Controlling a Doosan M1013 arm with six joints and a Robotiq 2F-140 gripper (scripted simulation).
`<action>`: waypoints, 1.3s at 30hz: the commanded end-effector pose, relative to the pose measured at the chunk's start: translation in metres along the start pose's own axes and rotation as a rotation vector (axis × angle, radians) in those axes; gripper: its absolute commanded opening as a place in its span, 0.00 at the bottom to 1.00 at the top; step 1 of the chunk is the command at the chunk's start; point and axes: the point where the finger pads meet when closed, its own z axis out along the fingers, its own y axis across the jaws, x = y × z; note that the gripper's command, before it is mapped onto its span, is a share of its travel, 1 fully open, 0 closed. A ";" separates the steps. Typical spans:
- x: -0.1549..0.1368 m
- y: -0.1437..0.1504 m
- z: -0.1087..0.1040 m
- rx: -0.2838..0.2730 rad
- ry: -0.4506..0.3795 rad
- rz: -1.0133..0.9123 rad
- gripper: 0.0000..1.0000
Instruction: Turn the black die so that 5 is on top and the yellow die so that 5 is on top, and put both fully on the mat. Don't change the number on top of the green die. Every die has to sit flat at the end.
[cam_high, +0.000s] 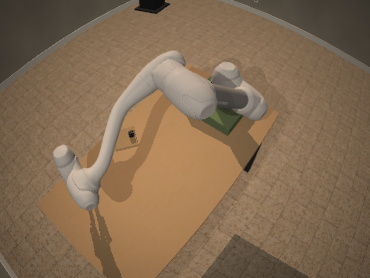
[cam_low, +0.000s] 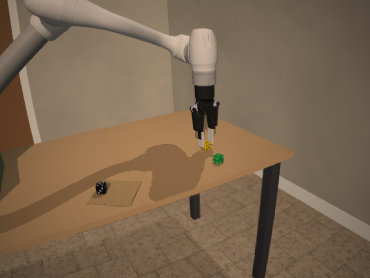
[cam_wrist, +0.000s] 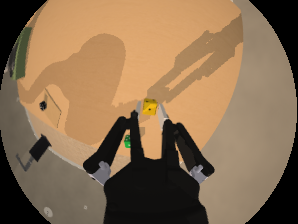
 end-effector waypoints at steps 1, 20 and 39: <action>0.004 0.001 0.010 0.002 -0.002 -0.004 0.35; 0.004 0.001 0.014 0.002 -0.002 -0.004 0.35; 0.004 0.001 0.014 0.002 -0.002 -0.004 0.35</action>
